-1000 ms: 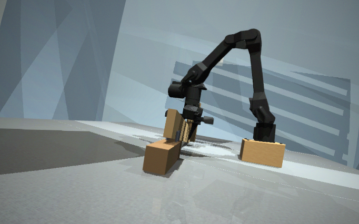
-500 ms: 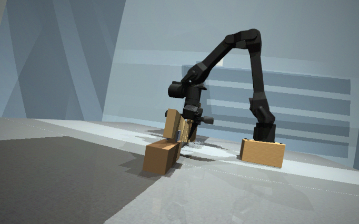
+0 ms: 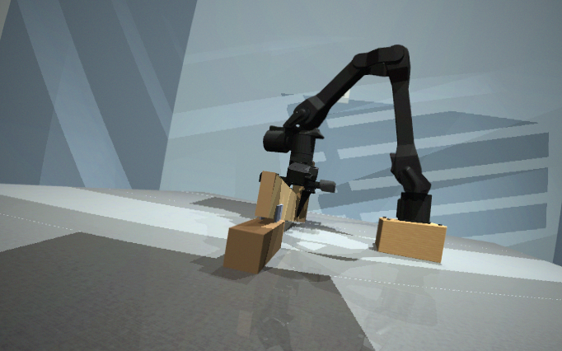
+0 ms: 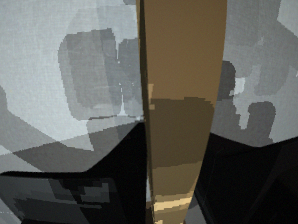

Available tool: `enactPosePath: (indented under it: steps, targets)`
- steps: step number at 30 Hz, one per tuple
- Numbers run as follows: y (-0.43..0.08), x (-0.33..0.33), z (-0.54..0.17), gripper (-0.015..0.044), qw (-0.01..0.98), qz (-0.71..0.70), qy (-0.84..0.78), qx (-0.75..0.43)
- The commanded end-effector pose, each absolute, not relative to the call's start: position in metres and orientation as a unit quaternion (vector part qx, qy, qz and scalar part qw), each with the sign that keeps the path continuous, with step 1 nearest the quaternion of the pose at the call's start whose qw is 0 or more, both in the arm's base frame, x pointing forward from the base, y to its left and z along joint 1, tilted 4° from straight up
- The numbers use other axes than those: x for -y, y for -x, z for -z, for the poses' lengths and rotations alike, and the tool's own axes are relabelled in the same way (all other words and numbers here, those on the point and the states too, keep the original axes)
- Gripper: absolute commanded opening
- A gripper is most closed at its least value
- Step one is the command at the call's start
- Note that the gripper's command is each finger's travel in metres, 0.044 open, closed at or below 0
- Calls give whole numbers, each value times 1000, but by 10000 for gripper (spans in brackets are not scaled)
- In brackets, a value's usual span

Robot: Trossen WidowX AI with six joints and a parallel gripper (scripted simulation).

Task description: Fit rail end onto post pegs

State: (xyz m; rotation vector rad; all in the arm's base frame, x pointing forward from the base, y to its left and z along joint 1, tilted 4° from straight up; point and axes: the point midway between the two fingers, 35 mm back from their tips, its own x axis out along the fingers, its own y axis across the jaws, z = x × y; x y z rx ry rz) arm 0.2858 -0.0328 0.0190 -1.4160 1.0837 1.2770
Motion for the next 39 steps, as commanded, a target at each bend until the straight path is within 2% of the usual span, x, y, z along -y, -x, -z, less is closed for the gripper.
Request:
enactPosePath:
  steps: [1, 39]
  targets:
    - [-288, 32, -25, 0, 460, -517, 576, -434]
    - [-289, 31, -44, 0, 460, -517, 577, -434]
